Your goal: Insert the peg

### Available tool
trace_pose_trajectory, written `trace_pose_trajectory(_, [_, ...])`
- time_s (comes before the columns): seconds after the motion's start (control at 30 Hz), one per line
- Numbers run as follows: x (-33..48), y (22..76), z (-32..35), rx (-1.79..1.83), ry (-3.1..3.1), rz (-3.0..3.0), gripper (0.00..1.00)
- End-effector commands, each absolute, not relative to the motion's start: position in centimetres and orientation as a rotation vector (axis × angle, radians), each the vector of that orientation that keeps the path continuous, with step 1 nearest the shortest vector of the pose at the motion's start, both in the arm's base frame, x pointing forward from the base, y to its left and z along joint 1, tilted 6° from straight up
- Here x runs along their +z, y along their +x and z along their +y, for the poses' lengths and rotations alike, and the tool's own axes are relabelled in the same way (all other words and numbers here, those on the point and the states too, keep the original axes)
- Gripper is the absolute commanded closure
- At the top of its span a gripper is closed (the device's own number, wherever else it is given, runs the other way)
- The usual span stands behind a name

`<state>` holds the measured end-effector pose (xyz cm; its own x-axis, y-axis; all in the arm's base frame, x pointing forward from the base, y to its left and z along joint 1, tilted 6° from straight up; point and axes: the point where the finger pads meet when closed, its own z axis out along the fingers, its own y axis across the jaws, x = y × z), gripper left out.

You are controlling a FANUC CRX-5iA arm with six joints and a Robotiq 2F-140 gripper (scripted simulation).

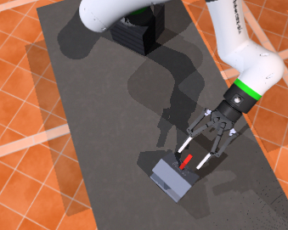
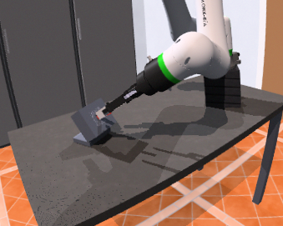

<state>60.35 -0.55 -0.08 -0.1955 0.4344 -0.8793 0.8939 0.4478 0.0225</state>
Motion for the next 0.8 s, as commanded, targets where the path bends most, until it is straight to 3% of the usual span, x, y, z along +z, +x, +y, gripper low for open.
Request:
trace_pose_trajectory(0.0, [0.4, 60.1, 0.1, -0.647, 1.133, 1.806, 0.48])
trace_pose_trajectory(0.77, [3.4, 57.4, 5.2, -0.648, 1.134, 1.811, 0.11])
